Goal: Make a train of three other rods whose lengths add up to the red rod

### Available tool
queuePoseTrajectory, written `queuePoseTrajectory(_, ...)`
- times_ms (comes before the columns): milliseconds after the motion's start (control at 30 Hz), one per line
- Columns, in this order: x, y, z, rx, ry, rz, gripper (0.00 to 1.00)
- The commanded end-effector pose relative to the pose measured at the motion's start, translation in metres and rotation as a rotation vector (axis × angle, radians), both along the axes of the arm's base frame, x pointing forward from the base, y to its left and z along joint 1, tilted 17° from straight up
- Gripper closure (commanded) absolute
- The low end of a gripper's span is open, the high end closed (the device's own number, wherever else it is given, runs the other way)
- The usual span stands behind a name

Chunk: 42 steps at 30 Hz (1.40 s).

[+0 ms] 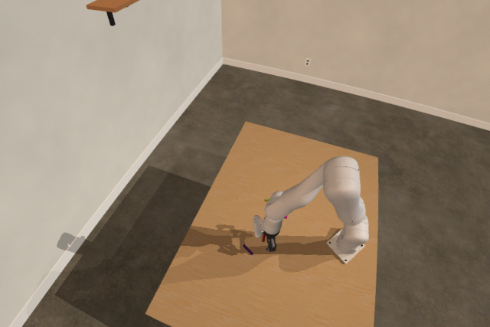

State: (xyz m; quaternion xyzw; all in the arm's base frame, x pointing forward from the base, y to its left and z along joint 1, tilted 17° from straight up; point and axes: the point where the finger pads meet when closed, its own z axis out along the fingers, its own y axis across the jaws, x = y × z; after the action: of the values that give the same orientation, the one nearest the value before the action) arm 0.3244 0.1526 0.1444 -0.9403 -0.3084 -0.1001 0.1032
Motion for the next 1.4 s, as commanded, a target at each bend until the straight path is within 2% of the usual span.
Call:
queuePoseTrajectory(0, -0.0027, 0.0066, 0.0015, 0.002, 0.001, -0.006, 0.0)
queuePoseTrajectory(733, -0.0065, 0.0147, 0.0026, 0.012, 0.015, -0.067, 0.0)
queuePoseTrajectory(767, -0.0065, 0.0147, 0.0026, 0.012, 0.015, -0.067, 0.76)
queuePoseTrajectory(1367, -0.0065, 0.0147, 0.0026, 0.012, 0.015, -0.067, 0.76)
